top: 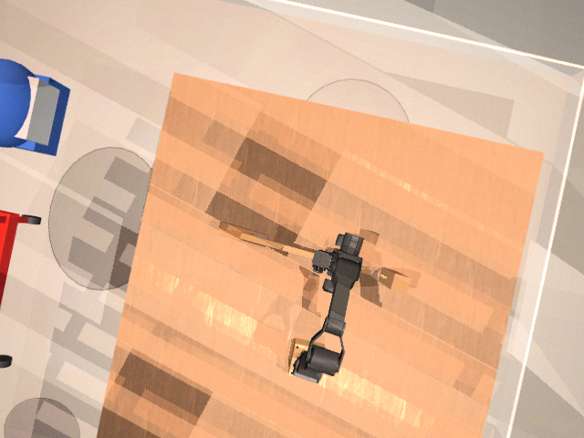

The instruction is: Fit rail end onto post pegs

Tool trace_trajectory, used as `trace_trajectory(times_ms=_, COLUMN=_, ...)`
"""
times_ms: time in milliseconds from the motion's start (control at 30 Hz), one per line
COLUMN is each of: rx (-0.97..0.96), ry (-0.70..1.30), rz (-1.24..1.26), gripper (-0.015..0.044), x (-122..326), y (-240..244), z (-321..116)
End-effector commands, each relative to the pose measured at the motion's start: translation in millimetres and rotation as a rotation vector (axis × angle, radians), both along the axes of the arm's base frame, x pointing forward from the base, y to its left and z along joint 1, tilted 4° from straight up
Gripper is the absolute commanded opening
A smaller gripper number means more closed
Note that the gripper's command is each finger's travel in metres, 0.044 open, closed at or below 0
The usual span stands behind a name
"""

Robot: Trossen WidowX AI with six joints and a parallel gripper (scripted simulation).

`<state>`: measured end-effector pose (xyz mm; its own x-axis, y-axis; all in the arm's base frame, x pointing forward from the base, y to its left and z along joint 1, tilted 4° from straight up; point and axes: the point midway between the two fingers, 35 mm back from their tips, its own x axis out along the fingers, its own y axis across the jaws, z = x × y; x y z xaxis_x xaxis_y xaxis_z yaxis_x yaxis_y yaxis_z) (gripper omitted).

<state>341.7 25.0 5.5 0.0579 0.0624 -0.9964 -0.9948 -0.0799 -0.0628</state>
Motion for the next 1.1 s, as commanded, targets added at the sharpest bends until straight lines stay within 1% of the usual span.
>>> trace_trajectory(times_ms=0, rx=-0.003, ry=-0.001, rz=-0.002, gripper=0.0, x=0, y=0, z=0)
trace_trajectory(times_ms=1067, rx=-0.003, ry=-0.002, rz=-0.002, gripper=0.0, x=2, y=0, z=13)
